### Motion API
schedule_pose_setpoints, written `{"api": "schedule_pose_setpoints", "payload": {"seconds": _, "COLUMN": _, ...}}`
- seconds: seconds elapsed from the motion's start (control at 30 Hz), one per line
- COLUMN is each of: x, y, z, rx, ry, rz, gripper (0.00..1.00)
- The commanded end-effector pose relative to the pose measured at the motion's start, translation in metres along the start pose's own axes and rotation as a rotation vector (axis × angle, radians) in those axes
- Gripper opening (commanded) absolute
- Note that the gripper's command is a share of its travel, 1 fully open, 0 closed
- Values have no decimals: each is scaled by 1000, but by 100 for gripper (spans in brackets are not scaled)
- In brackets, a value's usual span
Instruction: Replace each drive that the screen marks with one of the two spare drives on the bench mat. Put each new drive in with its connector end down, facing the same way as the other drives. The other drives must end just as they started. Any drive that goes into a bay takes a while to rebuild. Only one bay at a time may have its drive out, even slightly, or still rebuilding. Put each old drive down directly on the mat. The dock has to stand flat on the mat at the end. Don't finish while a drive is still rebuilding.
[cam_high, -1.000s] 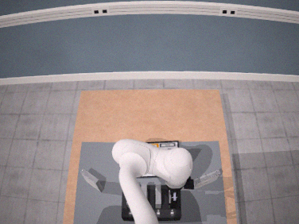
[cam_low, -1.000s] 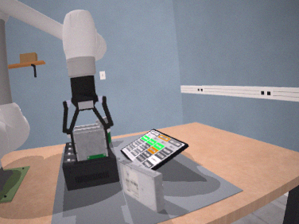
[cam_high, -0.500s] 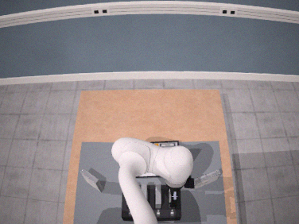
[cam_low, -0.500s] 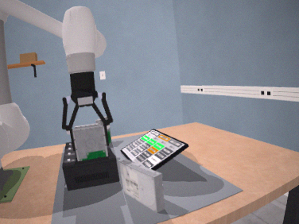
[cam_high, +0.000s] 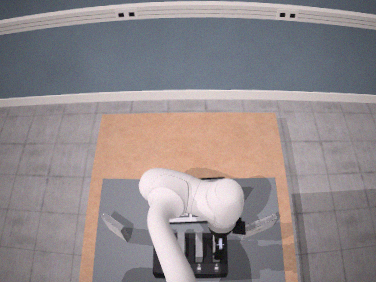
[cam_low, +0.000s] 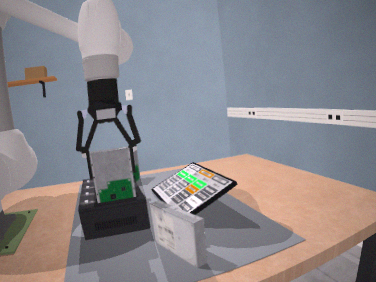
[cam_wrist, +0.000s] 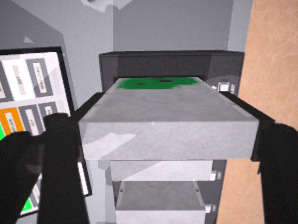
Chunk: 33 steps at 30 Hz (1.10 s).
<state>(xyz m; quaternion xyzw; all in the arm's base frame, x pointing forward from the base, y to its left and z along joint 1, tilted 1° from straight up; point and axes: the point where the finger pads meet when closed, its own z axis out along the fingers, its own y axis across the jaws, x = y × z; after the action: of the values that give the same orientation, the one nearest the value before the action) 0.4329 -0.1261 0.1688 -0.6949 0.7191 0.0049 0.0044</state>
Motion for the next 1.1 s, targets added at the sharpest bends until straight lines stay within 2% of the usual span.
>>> {"api": "schedule_pose_setpoints", "payload": {"seconds": 0.0, "x": 0, "y": 0, "z": -13, "rx": 1, "ry": 0, "rz": 0, "gripper": 10}}
{"api": "schedule_pose_setpoints", "payload": {"seconds": 0.17, "x": 0, "y": 0, "z": -29, "rx": 1, "ry": 0, "rz": 0, "gripper": 10}}
{"api": "schedule_pose_setpoints", "payload": {"seconds": 0.23, "x": 0, "y": 0, "z": -29, "rx": 1, "ry": 0, "rz": 0, "gripper": 10}}
{"api": "schedule_pose_setpoints", "payload": {"seconds": 0.73, "x": 0, "y": 0, "z": -76, "rx": 1, "ry": 0, "rz": 0, "gripper": 10}}
{"api": "schedule_pose_setpoints", "payload": {"seconds": 1.07, "x": 0, "y": 0, "z": -96, "rx": 1, "ry": 0, "rz": 0, "gripper": 10}}
